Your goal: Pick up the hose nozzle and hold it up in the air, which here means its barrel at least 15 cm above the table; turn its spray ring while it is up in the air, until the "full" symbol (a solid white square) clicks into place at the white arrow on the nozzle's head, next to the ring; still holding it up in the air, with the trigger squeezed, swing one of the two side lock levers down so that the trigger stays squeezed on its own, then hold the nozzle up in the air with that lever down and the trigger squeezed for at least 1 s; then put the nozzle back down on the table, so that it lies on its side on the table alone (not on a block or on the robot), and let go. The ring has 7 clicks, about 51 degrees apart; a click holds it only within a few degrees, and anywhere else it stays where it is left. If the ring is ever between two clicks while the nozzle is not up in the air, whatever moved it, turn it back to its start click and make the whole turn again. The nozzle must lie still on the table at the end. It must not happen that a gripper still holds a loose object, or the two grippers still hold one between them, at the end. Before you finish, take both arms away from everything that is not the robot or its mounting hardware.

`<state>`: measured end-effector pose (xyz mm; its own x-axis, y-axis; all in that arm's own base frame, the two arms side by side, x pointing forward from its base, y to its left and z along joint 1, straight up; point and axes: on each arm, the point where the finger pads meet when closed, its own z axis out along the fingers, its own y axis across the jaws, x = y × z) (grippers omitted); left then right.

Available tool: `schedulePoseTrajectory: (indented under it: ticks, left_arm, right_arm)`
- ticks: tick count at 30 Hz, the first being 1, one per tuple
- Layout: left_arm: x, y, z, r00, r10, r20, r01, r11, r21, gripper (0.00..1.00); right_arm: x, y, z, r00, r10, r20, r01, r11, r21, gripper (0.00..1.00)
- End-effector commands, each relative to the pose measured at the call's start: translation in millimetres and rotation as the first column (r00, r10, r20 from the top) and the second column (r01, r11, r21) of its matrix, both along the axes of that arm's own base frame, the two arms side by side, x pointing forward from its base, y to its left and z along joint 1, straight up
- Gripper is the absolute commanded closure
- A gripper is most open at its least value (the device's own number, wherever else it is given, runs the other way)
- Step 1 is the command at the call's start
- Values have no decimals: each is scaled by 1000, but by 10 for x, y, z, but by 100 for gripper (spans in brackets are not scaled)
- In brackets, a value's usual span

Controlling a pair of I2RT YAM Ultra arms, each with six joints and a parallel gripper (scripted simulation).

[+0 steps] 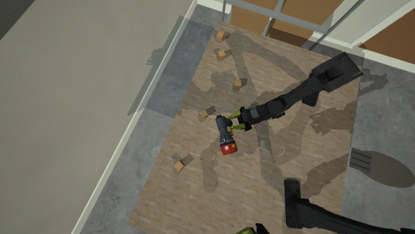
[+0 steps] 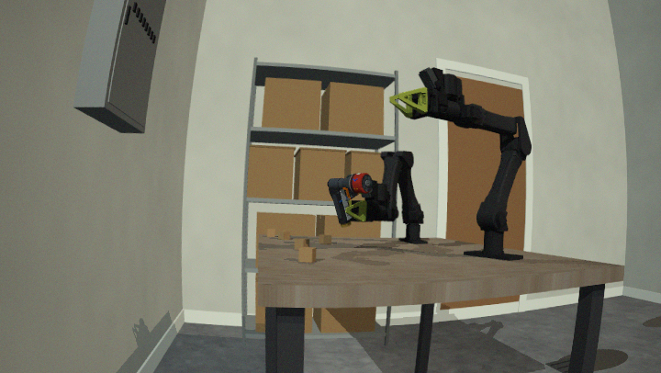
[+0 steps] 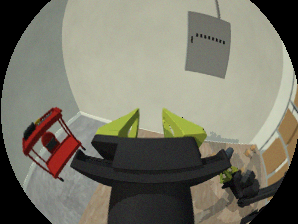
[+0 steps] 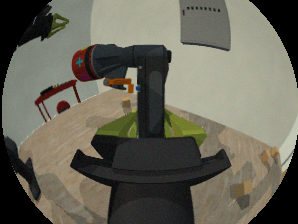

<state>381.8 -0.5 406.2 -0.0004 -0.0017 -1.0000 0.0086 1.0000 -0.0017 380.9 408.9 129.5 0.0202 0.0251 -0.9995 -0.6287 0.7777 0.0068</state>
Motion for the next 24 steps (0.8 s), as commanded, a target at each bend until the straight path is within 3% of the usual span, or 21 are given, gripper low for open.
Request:
schedulePoseTrajectory:
  ticks: [1,9,10,12,17,22,24]
  left_arm:
    - [5,-37,191,999,-8,35,7,1000,10,63]
    - [-40,-27,235,999,-5,48,4,1000,11,63]
    - [-42,-27,246,999,-5,51,4,1000,10,63]
    - [-43,-27,261,998,-5,56,4,1000,10,63]
    - [-43,-27,261,998,-5,56,4,1000,10,63]
    - [-43,-27,261,998,-5,56,4,1000,10,63]
    - [-43,-27,261,998,-5,56,4,1000,10,63]
  right_arm:
    - [-11,70,709,993,2,117,-21,988,155,65]
    - [-11,70,709,993,2,117,-21,988,155,65]
    - [122,-13,663,993,-18,115,4,993,119,65]
    - [143,44,396,998,7,61,-8,1000,17,65]
    - [240,117,69,998,63,-25,-67,981,-184,65]
    - [330,98,-87,991,97,-95,-122,942,-313,65]
    - [330,98,-87,991,97,-95,-122,942,-313,65]
